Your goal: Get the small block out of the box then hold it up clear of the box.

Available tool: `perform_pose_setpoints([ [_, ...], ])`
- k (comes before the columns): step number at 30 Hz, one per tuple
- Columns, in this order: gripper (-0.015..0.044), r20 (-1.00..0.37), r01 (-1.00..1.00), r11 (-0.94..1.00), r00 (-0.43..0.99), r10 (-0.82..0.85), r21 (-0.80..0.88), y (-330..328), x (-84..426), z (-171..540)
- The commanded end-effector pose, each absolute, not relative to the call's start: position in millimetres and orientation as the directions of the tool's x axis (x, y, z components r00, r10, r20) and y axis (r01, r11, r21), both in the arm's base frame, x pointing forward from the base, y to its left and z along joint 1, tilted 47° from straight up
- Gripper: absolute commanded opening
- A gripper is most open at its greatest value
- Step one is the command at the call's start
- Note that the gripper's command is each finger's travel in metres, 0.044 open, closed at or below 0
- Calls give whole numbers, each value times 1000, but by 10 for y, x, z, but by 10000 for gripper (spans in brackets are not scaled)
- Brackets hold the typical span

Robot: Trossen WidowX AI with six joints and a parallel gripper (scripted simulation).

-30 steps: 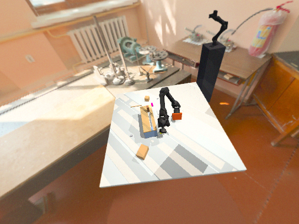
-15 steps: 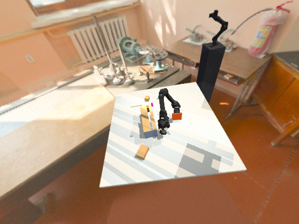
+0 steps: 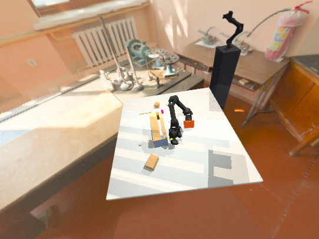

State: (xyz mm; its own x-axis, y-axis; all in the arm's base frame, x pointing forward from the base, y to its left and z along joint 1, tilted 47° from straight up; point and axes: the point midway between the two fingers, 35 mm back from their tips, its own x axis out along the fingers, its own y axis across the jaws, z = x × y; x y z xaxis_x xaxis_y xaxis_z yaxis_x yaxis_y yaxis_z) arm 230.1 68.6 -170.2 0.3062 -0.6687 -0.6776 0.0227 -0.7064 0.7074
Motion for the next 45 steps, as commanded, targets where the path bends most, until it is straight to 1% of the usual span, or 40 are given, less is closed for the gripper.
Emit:
perform_pose_setpoints([
  [1,233,-674,30,-701,307,-672,713,659,2289,-1708],
  [6,101,-674,30,-701,307,-672,713,659,2289,-1708],
  [8,88,-674,30,-701,307,-672,713,659,2289,-1708],
  [11,9,-675,29,-702,307,-671,712,728,2307,-1654],
  [12,0,-675,29,-703,306,-671,711,775,2317,-1615],
  [19,0,-678,25,-706,305,-669,708,1088,2356,-1311],
  [24,0,-681,35,-707,306,-665,707,1131,2363,-1253],
  [45,0,-782,388,-679,326,-531,623,1460,2431,-424],
])
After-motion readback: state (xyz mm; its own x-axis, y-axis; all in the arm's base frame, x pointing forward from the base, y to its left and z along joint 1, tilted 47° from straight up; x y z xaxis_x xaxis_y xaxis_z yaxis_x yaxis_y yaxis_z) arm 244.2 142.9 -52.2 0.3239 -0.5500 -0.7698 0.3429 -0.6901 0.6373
